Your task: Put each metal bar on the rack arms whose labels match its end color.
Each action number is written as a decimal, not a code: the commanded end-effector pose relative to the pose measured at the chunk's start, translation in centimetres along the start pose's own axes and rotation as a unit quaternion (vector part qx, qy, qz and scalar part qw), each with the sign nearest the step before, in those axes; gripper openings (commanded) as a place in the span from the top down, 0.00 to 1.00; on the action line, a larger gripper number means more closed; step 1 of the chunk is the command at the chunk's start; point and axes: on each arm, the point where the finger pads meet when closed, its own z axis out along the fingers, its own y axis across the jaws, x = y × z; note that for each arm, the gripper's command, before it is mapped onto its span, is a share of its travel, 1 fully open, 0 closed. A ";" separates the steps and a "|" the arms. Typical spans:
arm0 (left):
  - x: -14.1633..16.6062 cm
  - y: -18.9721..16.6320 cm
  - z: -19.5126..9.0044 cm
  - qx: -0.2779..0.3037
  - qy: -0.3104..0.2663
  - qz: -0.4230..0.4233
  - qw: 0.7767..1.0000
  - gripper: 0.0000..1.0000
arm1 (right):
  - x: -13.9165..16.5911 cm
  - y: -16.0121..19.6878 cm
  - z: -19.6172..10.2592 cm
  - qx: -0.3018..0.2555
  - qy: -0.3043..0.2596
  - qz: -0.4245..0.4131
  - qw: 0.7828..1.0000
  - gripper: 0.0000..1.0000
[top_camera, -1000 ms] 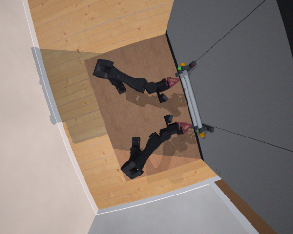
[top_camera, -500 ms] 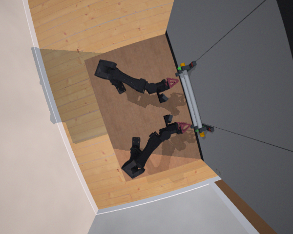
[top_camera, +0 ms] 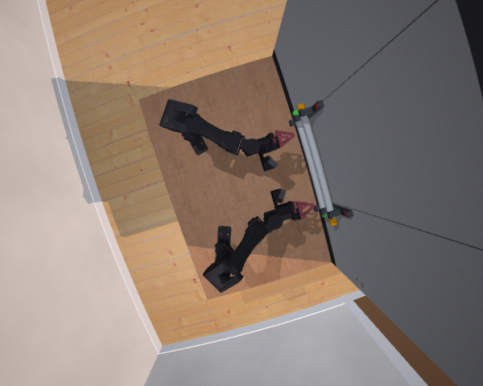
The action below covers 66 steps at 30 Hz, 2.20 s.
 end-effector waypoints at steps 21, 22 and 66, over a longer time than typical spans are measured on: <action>0.1 1.6 3.4 -0.020 0.001 -0.018 1.000 0.26 | 0.0 -2.1 3.4 0.025 -0.001 0.015 1.000 0.26; 0.1 1.7 3.5 -0.020 0.001 -0.018 1.000 0.26 | 0.0 -2.1 3.5 0.025 -0.001 0.015 1.000 0.26; 0.1 1.8 7.6 -0.020 0.001 -0.018 1.000 0.39 | 0.0 -2.3 7.6 0.025 -0.001 0.015 1.000 0.39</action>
